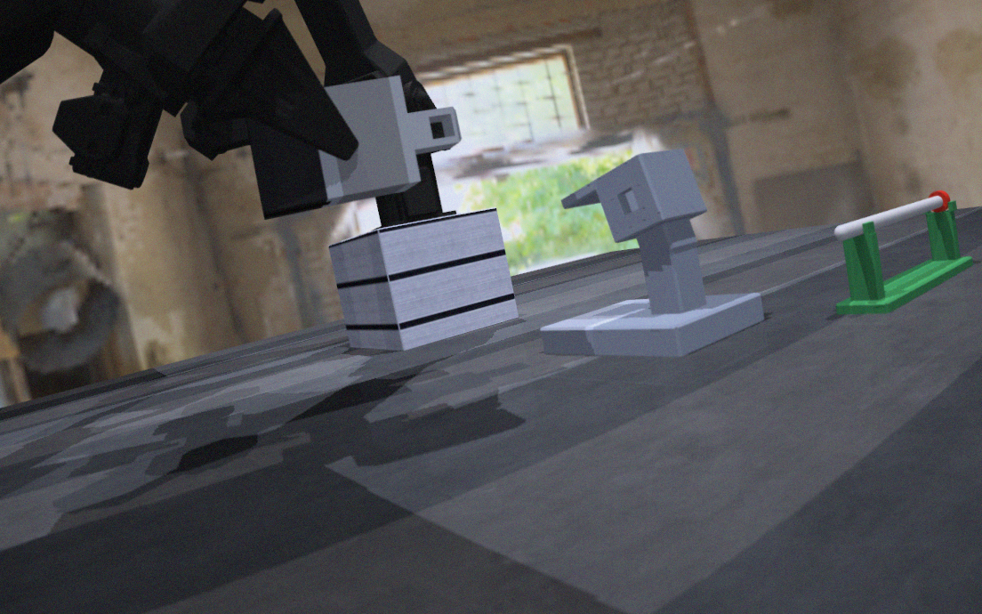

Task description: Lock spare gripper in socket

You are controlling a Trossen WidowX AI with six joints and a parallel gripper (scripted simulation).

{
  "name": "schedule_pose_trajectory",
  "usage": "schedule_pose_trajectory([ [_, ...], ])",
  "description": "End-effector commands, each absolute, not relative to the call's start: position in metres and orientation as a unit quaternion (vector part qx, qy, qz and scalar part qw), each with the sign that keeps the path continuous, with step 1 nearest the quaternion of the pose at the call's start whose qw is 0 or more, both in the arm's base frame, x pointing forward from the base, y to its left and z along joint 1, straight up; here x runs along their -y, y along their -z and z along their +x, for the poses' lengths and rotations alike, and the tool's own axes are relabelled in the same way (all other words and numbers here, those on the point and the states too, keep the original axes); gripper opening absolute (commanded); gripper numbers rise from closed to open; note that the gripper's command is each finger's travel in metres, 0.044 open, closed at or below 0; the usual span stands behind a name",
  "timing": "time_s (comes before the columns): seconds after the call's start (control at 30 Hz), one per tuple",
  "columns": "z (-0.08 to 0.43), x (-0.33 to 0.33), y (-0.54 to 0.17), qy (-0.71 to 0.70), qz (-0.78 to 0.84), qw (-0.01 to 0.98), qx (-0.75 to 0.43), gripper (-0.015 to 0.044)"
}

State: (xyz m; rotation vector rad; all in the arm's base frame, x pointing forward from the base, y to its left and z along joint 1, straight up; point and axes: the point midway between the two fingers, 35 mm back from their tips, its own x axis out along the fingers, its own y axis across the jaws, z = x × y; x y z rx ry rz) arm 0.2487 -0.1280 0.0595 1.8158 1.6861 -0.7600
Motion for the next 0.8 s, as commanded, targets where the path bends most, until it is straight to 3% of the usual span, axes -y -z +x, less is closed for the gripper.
schedule_pose_trajectory([
  [0.0, 0.248, 0.128, -0.06, 0.282, 0.675, 0.27, -0.626, 0.0],
  [0.77, 0.253, 0.093, -0.069, 0.23, 0.569, 0.458, -0.643, 0.0],
])
